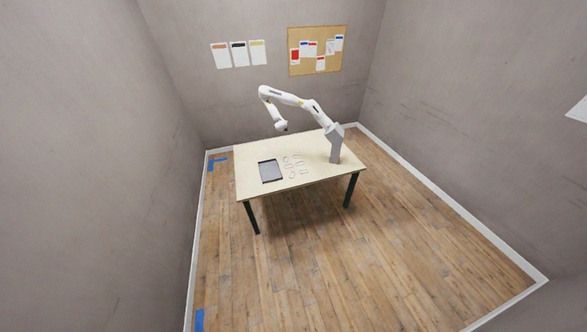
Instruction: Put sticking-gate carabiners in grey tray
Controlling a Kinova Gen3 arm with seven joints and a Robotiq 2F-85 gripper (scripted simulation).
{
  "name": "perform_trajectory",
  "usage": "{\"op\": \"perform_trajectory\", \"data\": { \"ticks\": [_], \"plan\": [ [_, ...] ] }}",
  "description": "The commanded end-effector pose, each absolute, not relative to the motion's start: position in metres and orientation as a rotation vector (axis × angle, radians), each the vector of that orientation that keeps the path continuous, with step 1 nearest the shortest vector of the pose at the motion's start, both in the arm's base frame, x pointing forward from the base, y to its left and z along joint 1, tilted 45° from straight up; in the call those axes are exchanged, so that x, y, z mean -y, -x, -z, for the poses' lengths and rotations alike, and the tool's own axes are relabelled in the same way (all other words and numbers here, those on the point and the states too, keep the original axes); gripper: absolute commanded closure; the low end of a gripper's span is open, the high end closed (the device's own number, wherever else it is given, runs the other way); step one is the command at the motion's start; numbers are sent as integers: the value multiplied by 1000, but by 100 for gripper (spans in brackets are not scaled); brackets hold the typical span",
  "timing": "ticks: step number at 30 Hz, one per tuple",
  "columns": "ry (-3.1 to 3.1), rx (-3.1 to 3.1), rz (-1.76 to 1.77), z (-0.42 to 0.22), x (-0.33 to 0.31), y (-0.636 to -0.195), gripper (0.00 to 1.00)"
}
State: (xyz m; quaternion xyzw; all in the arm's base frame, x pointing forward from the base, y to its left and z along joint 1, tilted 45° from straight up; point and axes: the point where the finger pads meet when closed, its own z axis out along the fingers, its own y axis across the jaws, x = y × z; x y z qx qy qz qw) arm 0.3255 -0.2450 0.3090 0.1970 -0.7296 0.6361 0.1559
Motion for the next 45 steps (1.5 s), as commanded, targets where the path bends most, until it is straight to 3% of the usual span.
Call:
{"op": "perform_trajectory", "data": {
  "ticks": [1, 5, 6, 22, 23, 39, 40, 45],
  "plan": [
    [-586, 2082, -1822, -305, 240, -330, 0],
    [-586, 2082, -1822, -305, 240, -330, 0],
    [-702, 1985, -1892, -302, 192, -365, 0],
    [-702, 1985, -1892, -302, 192, -365, 0],
    [-817, 1882, -1956, -294, 141, -395, 0],
    [-817, 1882, -1956, -294, 141, -395, 0],
    [-930, 1773, -2014, -281, 88, -421, 0],
    [-930, 1773, -2014, -281, 88, -421, 0]
  ]
}}
